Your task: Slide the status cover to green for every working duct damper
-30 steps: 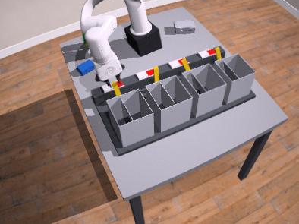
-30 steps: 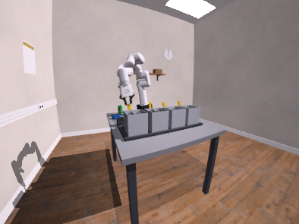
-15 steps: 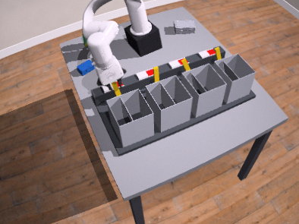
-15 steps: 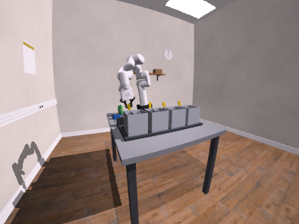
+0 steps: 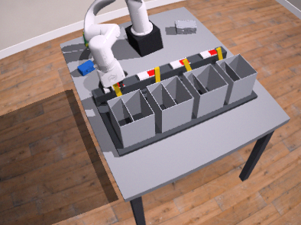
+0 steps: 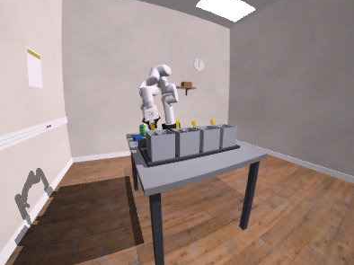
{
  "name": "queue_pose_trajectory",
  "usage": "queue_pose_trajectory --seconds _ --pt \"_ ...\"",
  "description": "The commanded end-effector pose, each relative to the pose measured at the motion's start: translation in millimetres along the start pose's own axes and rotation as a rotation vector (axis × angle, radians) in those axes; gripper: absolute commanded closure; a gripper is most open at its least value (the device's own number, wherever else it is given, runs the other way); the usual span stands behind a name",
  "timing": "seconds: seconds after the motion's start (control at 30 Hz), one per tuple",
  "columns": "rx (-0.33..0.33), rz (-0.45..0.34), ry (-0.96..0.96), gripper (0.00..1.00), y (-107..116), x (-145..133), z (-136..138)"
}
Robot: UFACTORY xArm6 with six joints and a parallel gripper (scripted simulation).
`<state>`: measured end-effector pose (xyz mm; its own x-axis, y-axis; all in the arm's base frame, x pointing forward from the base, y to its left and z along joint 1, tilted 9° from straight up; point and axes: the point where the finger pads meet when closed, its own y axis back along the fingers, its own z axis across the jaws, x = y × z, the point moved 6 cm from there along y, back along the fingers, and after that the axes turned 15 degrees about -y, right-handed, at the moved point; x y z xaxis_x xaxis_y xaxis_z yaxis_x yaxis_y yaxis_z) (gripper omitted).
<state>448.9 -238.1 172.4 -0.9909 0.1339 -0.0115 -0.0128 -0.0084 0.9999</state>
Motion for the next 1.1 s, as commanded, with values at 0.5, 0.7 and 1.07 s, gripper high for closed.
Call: queue_pose_trajectory --seconds 0.5,0.7,1.07 --pt "0.002 -0.005 0.000 0.81 0.9 -1.1 -0.3" --pt "0.002 -0.005 0.000 0.81 0.9 -1.1 -0.3" --pt "0.002 -0.005 0.000 0.81 0.9 -1.1 -0.3"
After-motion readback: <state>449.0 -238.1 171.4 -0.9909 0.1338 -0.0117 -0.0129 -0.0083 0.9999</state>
